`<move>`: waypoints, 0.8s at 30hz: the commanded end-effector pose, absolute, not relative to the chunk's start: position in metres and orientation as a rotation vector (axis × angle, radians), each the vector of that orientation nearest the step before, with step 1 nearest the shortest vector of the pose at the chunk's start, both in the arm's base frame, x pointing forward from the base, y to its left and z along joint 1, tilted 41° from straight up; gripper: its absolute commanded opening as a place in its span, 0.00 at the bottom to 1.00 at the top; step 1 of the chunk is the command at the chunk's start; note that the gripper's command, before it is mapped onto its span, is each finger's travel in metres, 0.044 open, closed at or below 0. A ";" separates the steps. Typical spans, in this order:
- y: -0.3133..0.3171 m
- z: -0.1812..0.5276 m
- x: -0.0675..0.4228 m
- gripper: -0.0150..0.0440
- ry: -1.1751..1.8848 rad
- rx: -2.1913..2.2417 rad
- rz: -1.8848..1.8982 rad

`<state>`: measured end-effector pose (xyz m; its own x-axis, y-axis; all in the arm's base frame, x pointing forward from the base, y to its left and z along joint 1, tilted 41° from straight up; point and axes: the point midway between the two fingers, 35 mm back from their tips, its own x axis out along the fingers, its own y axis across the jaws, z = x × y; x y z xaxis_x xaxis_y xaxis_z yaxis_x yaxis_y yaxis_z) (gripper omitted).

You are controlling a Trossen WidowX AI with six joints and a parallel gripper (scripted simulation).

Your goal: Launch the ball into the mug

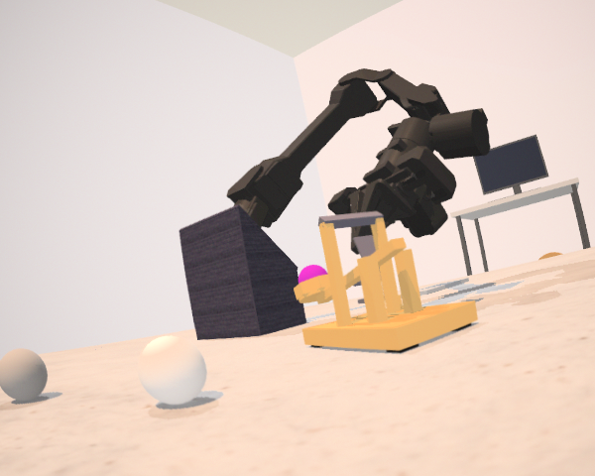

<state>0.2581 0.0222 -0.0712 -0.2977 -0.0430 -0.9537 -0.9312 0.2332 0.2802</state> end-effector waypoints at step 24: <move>0.053 -0.106 0.250 0.25 1.585 -0.930 1.213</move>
<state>0.2534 0.0488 -0.1007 -0.2999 -0.0412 -0.9531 -0.9306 0.2327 0.2827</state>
